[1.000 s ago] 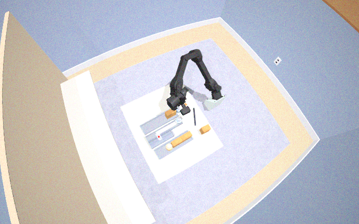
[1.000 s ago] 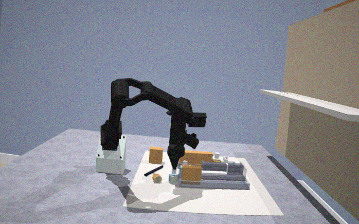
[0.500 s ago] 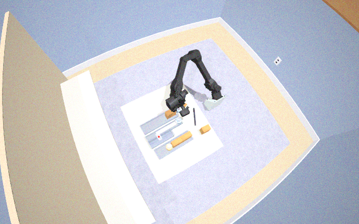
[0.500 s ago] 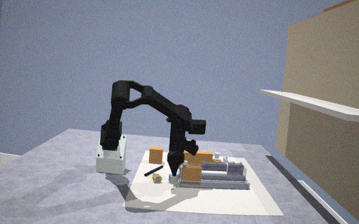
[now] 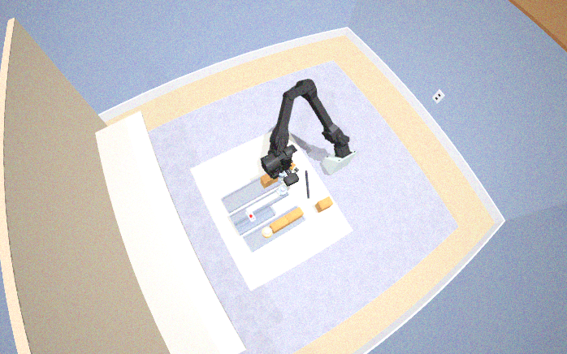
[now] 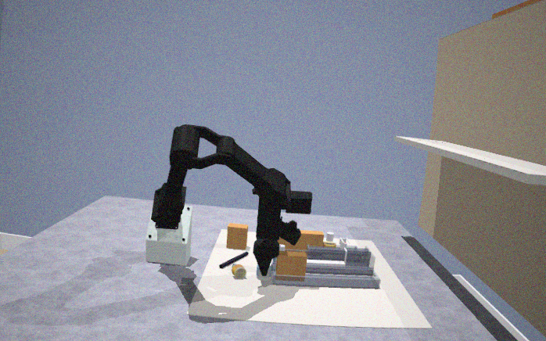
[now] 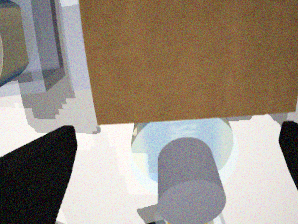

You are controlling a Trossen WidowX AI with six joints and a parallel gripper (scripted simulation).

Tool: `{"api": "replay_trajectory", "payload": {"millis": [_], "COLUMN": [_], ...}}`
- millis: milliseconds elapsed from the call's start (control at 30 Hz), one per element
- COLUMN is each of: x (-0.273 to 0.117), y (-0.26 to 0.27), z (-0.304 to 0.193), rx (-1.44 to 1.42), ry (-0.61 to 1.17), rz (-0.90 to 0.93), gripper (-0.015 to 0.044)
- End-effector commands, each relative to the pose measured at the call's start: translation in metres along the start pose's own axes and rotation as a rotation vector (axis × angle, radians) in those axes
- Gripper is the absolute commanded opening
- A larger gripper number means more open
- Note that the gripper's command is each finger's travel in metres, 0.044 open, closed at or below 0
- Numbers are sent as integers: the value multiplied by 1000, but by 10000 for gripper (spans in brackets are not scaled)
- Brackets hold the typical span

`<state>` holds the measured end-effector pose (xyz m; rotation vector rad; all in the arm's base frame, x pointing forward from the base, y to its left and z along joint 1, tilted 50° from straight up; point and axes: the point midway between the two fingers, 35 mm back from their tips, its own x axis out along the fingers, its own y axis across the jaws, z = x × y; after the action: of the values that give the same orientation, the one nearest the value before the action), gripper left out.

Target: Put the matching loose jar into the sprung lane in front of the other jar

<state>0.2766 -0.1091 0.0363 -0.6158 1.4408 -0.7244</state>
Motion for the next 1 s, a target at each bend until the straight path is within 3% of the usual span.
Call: {"api": "replay_trajectory", "payload": {"millis": [0,267,400,567,767,967], "x": [3,3,3,-2,-21,1], "y": [1,1,1,4,9,15], "z": [-2,-2,-2,-3,-3,-30], "rx": [-10,-10,-10,-42,-78,-178], "ry": [3,3,3,4,2,107], "rz": [-4,-4,-4,-14,-22,-11], "gripper": [361,151,125,0,0,0]}}
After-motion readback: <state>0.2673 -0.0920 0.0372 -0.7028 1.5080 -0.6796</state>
